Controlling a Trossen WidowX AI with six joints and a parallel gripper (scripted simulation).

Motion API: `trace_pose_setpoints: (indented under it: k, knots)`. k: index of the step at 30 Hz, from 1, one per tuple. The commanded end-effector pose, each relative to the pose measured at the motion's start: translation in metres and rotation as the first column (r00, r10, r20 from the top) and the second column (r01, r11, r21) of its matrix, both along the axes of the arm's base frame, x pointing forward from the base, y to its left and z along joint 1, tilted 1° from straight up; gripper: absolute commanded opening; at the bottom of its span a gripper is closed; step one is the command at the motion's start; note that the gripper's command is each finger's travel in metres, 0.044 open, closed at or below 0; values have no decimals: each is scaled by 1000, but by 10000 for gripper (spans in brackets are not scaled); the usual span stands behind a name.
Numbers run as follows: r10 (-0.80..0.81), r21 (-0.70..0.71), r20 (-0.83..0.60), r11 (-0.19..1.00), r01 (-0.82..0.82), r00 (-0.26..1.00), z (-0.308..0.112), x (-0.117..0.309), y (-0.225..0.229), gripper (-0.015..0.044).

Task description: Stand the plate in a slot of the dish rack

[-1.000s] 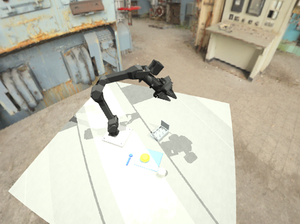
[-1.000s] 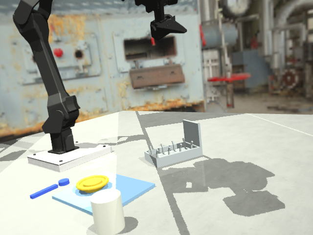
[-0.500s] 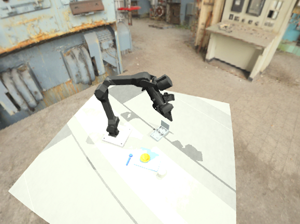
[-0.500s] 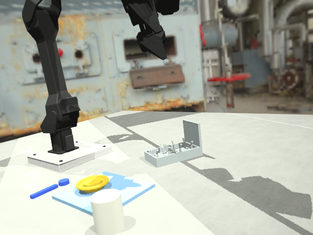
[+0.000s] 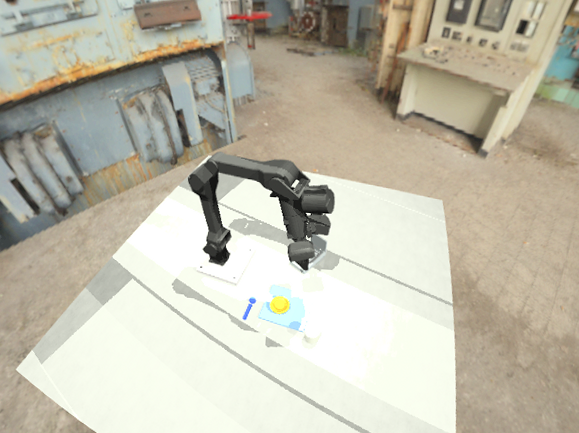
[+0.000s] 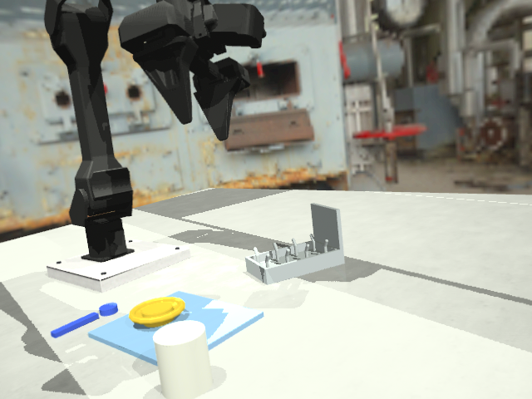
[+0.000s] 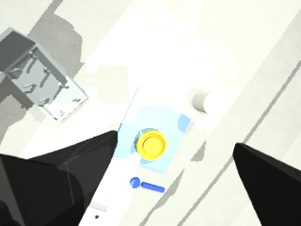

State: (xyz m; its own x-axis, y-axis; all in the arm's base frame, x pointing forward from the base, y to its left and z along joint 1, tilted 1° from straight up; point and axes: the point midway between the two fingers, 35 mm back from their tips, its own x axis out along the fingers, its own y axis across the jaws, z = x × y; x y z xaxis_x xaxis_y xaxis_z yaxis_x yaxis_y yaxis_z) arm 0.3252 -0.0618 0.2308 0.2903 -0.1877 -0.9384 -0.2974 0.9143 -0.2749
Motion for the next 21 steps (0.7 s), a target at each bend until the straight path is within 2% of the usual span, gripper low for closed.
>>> trace_pose_setpoints:
  k: [1, 11, 21]
  knots:
    - [-93, 68, -87, 993, 99, 992, -14, -11, -18, 400]
    - [-292, 200, -261, 916, 347, 920, -31, -46, -55, 400]
    - [-304, 208, -273, 908, 364, 913, -39, -48, -58, 400]
